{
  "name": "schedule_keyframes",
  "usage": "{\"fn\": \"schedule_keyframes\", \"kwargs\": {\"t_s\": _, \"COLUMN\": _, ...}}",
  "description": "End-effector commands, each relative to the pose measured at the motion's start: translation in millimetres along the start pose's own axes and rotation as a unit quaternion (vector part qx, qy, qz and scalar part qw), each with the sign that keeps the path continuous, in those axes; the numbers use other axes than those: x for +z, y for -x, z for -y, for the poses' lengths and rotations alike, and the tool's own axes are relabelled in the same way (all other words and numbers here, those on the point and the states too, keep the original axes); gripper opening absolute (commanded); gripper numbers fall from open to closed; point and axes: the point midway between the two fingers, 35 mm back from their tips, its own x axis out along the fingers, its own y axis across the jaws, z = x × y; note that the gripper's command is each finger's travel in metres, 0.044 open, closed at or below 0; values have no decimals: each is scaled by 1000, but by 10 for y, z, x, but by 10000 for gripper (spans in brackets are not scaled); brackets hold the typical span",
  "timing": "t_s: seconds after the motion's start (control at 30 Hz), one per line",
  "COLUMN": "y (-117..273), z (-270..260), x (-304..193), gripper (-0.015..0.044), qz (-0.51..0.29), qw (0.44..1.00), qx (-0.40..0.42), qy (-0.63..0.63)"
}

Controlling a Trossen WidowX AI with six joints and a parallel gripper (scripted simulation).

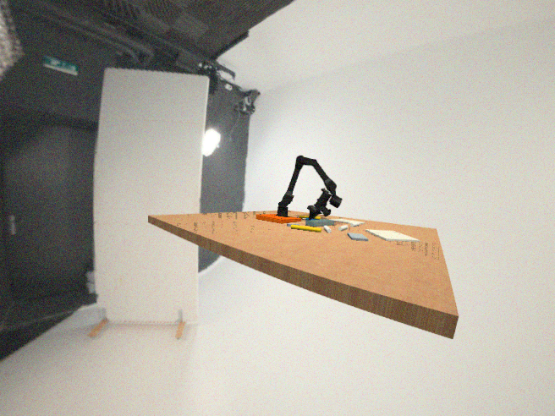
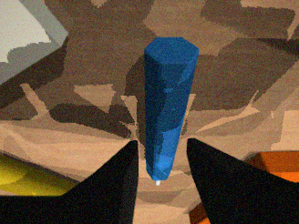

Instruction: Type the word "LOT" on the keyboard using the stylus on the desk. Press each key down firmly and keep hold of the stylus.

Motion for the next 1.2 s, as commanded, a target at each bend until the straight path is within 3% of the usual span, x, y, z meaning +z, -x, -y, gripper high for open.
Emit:
{"fn": "schedule_keyframes", "kwargs": {"t_s": 0.0, "y": 3, "z": -1, "x": 0, "gripper": 71, "qz": 1, "qw": 1000, "qx": 0, "qy": 0}}
{"fn": "schedule_keyframes", "kwargs": {"t_s": 0.07, "y": 3, "z": -1, "x": 0, "gripper": 19, "qz": 1, "qw": 1000, "qx": 0, "qy": 0}}
{"fn": "schedule_keyframes", "kwargs": {"t_s": 0.17, "y": 3, "z": -1, "x": 0, "gripper": 0, "qz": 1, "qw": 1000, "qx": 0, "qy": 0}}
{"fn": "schedule_keyframes", "kwargs": {"t_s": 0.43, "y": 37, "z": -2, "x": -16, "gripper": 0, "qz": 0, "qw": 1000, "qx": 0, "qy": 0}}
{"fn": "schedule_keyframes", "kwargs": {"t_s": 0.7, "y": 426, "z": -2, "x": -241, "gripper": 0, "qz": 0, "qw": 1000, "qx": 1, "qy": 0}}
{"fn": "schedule_keyframes", "kwargs": {"t_s": 1.0, "y": 400, "z": 4, "x": -232, "gripper": 0, "qz": 0, "qw": 1000, "qx": -1, "qy": -2}}
{"fn": "schedule_keyframes", "kwargs": {"t_s": 1.17, "y": 385, "z": 87, "x": -74, "gripper": 0, "qz": 82, "qw": 996, "qx": -22, "qy": 7}}
